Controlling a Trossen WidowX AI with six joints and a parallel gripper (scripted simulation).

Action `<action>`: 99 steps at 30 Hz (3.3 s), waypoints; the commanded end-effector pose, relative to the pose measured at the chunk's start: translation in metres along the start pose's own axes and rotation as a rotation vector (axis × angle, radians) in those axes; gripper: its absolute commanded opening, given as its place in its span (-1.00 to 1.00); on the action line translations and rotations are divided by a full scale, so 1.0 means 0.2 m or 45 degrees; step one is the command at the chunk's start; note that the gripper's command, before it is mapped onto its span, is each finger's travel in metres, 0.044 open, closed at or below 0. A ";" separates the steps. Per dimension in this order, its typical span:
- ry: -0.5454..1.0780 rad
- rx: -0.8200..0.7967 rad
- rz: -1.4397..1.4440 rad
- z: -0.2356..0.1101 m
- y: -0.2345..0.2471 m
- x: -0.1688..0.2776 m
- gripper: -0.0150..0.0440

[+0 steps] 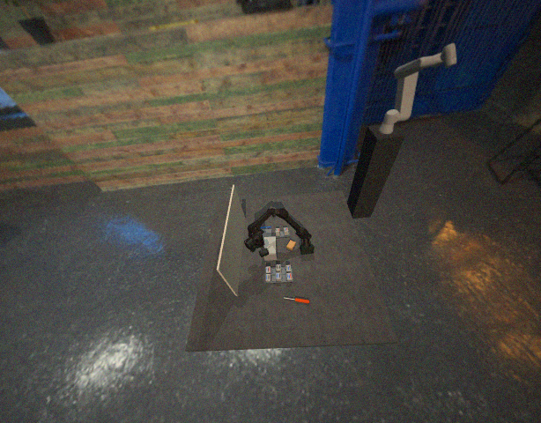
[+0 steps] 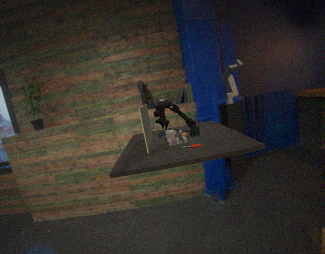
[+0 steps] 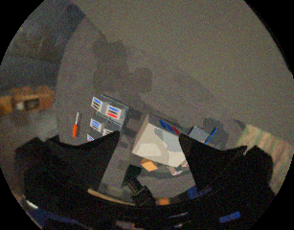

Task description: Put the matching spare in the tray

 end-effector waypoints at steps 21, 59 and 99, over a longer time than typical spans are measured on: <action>0.037 -0.006 -1.607 0.08 1.20 0.41 1.00; 0.038 -0.004 -1.606 0.43 1.18 0.43 0.53; 0.040 -0.001 -1.605 0.69 1.17 0.44 0.53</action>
Point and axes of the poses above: the point midway between the two fingers, 35 mm back from their tips, its own z axis out along the fingers, its own y axis across the jaws, x = y × z, the point moved 9 cm from there along -z, back along the fingers, and after that the axes turned 7 degrees about -z, right-handed, at the moved point
